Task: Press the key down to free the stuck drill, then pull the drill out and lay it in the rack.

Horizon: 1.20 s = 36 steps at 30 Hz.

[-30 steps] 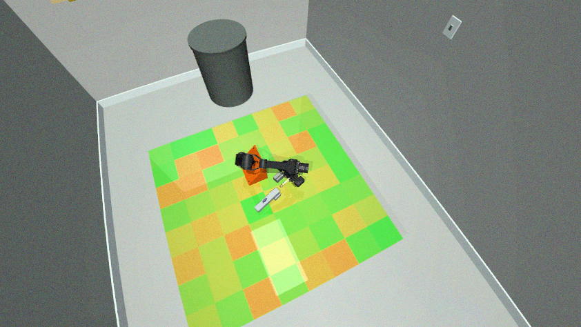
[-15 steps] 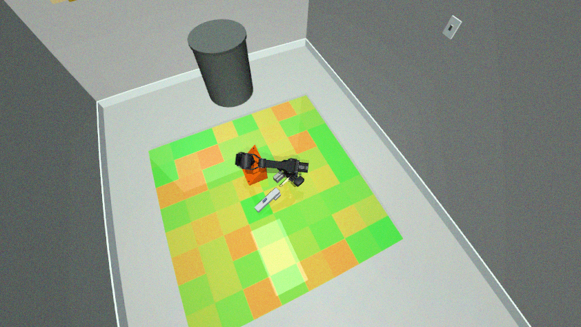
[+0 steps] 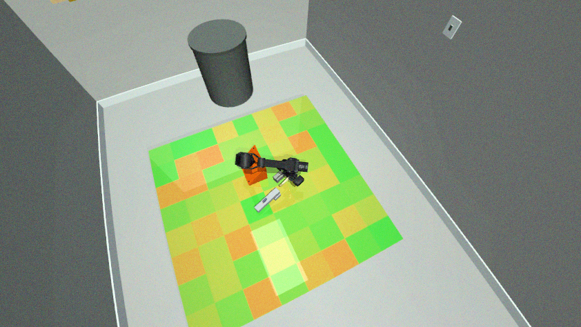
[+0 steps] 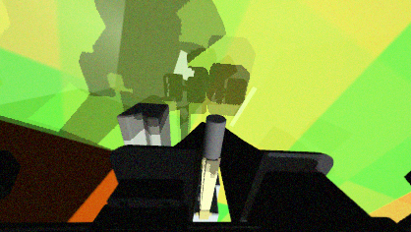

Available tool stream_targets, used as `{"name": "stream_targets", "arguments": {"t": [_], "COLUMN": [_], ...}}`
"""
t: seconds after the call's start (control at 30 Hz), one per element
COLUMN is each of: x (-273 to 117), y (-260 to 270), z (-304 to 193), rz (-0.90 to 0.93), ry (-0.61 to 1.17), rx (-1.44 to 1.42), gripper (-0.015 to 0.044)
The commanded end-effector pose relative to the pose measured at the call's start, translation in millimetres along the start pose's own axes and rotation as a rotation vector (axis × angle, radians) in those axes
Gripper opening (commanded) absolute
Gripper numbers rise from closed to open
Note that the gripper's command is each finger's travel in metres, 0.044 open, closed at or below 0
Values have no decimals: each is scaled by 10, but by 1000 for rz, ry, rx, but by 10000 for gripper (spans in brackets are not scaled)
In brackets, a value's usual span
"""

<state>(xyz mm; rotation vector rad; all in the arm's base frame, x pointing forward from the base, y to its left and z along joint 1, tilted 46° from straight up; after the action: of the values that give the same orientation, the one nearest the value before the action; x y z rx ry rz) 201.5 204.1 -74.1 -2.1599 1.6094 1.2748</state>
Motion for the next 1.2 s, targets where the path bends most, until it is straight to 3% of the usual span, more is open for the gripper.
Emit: {"name": "stream_targets", "arguments": {"t": [0.0,1.17], "x": [-33,-161], "y": [-6,-7], "z": [-1,2], "rz": [0,0], "ry": [-6,-7], "rx": [5,5], "gripper": [0,0]}}
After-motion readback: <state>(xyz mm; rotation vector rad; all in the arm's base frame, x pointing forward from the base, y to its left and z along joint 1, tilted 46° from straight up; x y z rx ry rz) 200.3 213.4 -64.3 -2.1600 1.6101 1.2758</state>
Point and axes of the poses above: the point midway between the two fingers, 35 mm back from their tips, its own x axis out along the fingers, its own y axis across the jaws, z = x × y, the point moved 9 cm from there along -x, back along the fingers, and after that the axes turned 10 degrees about -x, right-handed, at the moved point
